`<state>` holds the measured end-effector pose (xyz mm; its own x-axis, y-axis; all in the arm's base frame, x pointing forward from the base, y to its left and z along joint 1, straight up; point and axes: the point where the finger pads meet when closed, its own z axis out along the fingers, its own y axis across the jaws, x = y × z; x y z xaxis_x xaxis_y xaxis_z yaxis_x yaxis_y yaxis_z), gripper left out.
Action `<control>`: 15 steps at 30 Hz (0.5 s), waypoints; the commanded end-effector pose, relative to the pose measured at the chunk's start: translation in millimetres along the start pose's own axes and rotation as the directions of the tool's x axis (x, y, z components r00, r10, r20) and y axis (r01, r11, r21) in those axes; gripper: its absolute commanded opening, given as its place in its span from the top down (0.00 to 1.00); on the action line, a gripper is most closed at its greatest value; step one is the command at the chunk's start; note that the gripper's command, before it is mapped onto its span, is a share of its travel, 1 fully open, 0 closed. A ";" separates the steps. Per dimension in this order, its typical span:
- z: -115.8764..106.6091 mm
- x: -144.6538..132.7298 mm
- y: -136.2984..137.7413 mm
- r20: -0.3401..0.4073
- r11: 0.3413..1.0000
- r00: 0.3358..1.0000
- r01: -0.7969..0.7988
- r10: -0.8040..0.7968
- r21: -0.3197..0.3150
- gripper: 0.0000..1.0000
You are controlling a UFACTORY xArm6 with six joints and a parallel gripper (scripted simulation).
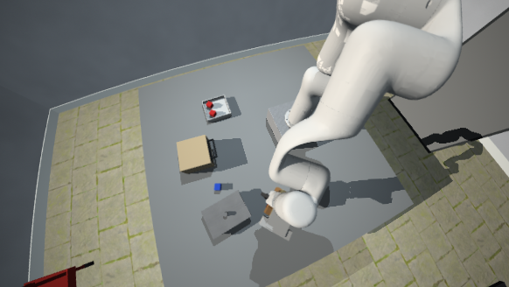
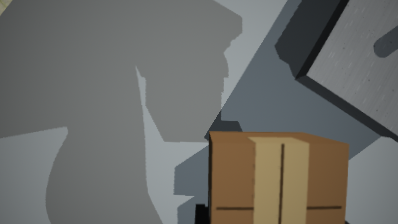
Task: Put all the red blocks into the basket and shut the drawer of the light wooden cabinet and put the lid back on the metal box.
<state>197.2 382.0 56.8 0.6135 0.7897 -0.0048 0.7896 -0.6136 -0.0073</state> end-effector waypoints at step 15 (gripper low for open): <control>-27.4 0.1 0.0 0.000 1.000 1.000 0.000 0.000 0.000 0.38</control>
<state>196.8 380.8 82.1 0.6135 0.7896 -0.0088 0.7896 -0.6136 -0.0065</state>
